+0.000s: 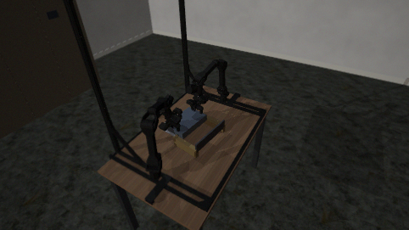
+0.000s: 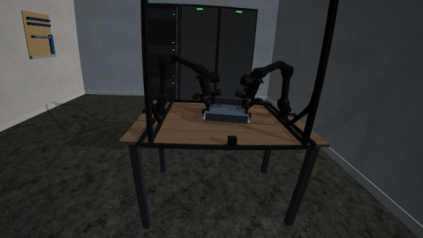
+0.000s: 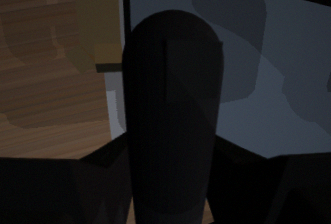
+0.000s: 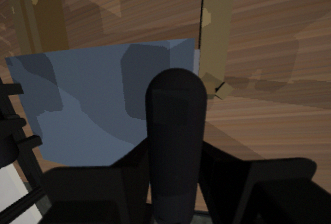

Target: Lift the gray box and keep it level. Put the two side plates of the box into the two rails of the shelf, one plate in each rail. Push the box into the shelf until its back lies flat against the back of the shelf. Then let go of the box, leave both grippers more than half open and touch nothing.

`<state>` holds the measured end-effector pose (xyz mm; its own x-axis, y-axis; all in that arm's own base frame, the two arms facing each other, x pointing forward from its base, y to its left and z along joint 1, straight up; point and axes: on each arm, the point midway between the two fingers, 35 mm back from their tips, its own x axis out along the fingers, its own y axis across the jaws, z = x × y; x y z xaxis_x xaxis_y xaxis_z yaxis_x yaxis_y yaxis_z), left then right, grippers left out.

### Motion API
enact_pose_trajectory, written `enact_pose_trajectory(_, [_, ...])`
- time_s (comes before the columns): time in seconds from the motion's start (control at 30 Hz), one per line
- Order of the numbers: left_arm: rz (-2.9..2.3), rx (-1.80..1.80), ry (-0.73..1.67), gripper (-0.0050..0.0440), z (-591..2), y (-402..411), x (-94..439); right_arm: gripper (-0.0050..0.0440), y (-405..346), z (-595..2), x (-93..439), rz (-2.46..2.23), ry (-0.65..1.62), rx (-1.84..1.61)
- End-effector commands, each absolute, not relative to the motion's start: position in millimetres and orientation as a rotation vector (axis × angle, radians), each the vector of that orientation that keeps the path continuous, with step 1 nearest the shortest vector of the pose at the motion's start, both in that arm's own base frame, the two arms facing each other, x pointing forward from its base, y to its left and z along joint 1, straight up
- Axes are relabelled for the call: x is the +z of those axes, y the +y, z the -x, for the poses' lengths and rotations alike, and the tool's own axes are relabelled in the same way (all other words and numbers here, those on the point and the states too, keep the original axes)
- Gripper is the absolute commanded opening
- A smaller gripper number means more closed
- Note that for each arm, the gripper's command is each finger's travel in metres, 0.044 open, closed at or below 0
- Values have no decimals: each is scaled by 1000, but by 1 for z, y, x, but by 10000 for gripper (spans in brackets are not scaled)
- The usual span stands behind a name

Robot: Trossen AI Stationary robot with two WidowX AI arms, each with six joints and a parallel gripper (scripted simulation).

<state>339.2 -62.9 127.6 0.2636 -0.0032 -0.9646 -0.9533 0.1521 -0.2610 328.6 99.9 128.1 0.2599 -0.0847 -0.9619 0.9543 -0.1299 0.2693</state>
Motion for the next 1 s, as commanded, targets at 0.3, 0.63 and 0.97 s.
enact_pose_trajectory(0.3, [1217,884,1045,0,-342,-49,138,0,86,-327,138,-1395,876,-1112])
enact_pose_trajectory(0.63, [1217,884,1045,0,-344,-38,138,0,75,-325,138,-1395,876,-1112])
enact_pose_trajectory(0.97, [1217,884,1045,0,-345,-29,138,0,66,-324,138,-1395,876,-1112])
